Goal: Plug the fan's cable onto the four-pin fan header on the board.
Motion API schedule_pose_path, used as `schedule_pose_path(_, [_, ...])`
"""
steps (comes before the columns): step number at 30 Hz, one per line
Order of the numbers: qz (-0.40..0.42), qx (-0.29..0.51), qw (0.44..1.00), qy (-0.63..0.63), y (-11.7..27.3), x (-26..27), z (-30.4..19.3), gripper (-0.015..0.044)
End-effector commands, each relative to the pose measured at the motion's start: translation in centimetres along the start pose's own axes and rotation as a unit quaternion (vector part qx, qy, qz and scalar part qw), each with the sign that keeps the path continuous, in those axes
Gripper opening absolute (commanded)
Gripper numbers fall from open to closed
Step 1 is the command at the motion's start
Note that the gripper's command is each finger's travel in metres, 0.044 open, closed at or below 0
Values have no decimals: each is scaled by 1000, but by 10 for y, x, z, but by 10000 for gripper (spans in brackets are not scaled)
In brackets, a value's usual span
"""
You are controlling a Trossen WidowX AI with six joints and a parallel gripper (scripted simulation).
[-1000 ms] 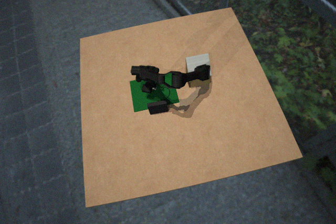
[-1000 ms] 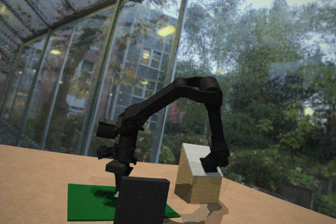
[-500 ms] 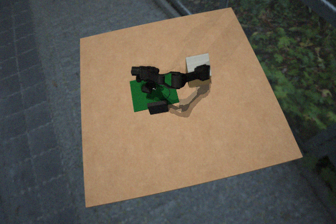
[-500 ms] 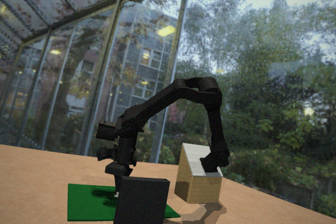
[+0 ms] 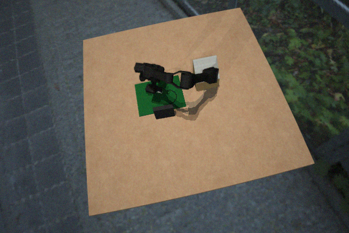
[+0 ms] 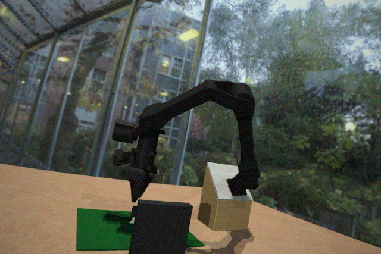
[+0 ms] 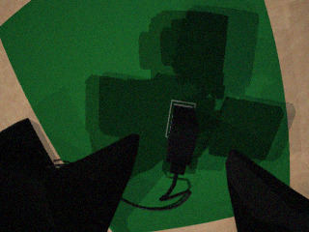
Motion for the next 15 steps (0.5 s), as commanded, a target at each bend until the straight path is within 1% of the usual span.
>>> schedule_pose_path(1, [-2, 4, 1000, 3, 9, 0, -2, 260])
schedule_pose_path(4, [-2, 4, 1000, 3, 9, 0, 4, 260])
schedule_pose_path(15, [-3, 2, 1000, 5, 12, -7, 90, 260])
Point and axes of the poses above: the point midway between the two fingers, 35 mm back from their tips, its own y axis back along the fingers, its own x axis across the jaws, z = x × y, the point moved 1 cm from there along y, back along the fingers, and after that the axes turned 13 degrees about y, right-handed, at the moved point
